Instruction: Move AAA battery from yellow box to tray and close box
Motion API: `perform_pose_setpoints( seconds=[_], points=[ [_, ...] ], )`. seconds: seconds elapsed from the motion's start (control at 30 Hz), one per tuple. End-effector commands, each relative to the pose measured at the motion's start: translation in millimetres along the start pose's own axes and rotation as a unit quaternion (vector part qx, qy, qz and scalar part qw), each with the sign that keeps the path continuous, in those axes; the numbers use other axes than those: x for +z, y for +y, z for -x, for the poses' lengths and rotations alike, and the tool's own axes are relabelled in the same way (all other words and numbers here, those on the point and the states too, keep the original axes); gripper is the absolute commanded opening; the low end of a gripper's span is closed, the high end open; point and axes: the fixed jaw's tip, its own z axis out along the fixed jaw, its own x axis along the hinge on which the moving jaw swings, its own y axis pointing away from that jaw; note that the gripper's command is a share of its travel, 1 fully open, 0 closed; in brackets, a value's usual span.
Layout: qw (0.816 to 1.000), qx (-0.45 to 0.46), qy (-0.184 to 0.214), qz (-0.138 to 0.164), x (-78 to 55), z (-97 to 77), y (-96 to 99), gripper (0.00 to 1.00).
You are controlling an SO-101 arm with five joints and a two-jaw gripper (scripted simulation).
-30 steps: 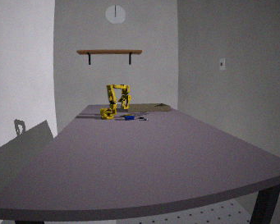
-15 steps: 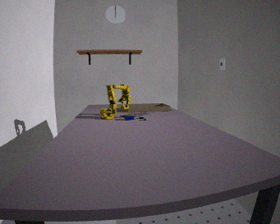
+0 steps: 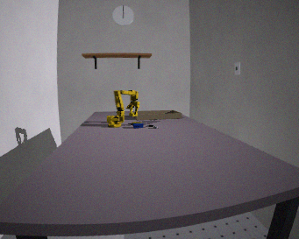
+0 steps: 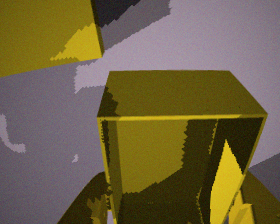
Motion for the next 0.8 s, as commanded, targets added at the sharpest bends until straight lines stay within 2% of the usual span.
perform_pose_setpoints(
  seconds=[0.0, 0.77],
  points=[
    [1.0, -0.001, 0.025, 0.005, -5.7, -3.1, 1.8, 0.2],
    [1.0, -0.001, 0.025, 0.005, -0.4, -4.3, 2.1, 0.2]
  ],
)
